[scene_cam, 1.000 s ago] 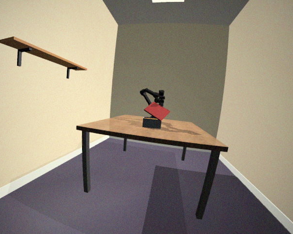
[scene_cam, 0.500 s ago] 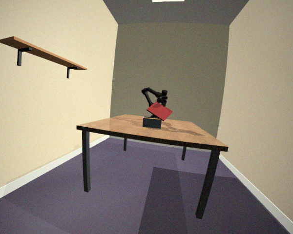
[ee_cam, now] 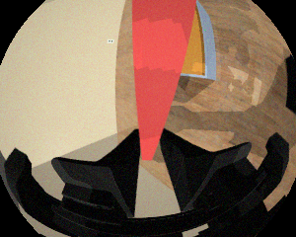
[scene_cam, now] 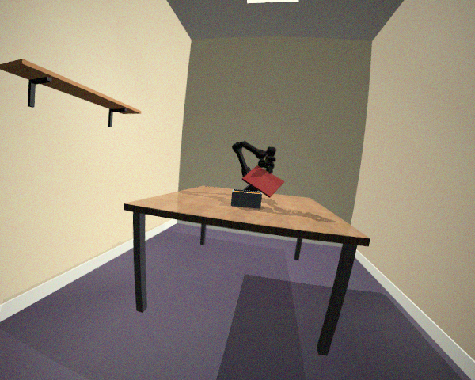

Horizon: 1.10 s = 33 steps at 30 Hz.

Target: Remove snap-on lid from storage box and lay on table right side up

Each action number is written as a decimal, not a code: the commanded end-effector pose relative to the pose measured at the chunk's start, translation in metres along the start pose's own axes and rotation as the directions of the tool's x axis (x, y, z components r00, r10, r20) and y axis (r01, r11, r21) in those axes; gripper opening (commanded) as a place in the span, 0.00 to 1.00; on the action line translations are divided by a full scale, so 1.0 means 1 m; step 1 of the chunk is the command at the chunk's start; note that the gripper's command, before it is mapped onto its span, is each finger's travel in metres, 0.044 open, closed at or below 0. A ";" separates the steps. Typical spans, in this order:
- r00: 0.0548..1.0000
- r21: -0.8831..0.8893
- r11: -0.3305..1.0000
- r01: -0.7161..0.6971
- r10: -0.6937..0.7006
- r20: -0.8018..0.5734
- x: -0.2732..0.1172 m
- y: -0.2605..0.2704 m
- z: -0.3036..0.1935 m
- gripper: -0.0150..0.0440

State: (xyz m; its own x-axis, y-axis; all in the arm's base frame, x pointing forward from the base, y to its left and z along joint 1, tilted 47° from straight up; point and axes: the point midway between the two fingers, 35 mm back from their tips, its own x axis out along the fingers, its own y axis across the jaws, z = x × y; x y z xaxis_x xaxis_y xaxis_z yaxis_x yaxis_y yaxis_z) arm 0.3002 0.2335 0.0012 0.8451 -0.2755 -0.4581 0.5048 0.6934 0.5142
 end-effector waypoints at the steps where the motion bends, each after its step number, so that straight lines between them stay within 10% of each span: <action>1: 1.000 0.007 1.000 -0.007 0.007 0.002 -0.001 0.003 -0.010 0.25; 33: 1.000 0.010 1.000 -0.008 0.008 0.000 -0.001 0.005 -0.074 0.25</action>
State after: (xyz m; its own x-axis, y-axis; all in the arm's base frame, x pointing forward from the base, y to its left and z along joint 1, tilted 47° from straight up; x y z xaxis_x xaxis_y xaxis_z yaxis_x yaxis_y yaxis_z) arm 0.2905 0.2786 -0.0457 0.8449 -0.2734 -0.4598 0.5051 0.6908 0.5174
